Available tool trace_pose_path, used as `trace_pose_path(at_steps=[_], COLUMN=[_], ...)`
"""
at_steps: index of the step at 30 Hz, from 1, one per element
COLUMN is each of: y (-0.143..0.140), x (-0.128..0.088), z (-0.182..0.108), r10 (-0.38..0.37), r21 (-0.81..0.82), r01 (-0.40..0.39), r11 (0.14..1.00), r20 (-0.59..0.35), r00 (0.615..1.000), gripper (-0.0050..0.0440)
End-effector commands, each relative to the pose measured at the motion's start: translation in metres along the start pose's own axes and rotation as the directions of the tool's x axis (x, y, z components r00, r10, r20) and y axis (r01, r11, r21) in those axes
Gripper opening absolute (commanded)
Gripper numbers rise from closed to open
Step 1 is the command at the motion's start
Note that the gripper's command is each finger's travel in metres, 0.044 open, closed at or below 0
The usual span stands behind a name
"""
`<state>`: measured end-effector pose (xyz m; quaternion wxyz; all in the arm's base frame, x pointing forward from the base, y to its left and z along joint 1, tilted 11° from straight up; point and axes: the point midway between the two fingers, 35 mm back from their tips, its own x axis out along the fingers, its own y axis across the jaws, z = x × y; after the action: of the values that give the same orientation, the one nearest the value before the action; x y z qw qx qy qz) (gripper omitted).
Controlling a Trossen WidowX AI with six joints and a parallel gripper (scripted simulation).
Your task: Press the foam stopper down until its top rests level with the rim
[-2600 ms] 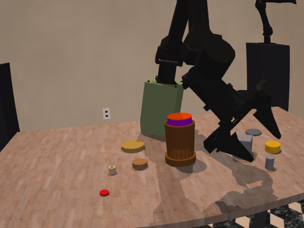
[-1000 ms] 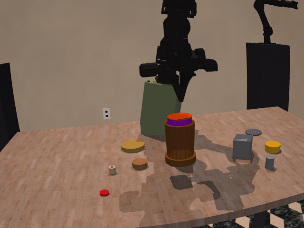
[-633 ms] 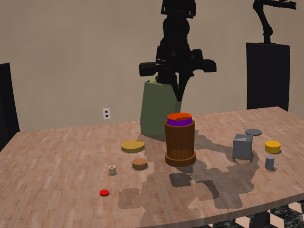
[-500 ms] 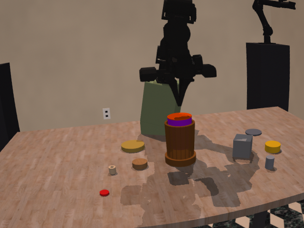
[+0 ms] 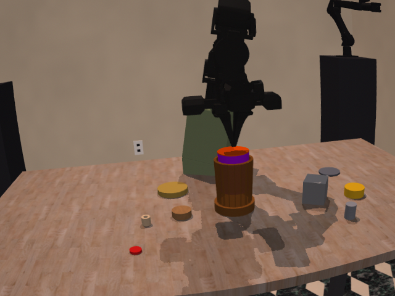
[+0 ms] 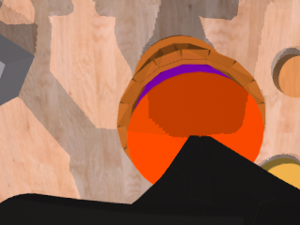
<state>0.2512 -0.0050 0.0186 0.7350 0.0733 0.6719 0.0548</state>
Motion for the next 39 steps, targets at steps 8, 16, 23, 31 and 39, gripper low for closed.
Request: trace_pose_path(at_steps=[8, 16, 23, 31, 39], y=[-0.0004, -0.0004, -0.0003, -0.0003, -0.0002], x=[0.0051, 0.0052, 0.0061, 0.0068, 0.0079], z=[0.0013, 0.0012, 0.0002, -0.0006, -0.0016], r10=[-0.003, -0.003, -0.003, -0.003, -0.003], r21=[0.002, 0.002, 0.002, 0.002, 0.002], r01=[0.003, 0.003, 0.003, 0.003, 0.003], r11=[1.000, 1.000, 1.000, 1.000, 1.000], r20=[0.006, 0.005, 0.004, 0.004, 0.004], r00=[1.000, 1.000, 1.000, 1.000, 1.000], gripper=[0.0000, 0.0000, 0.0000, 0.0000, 0.0000])
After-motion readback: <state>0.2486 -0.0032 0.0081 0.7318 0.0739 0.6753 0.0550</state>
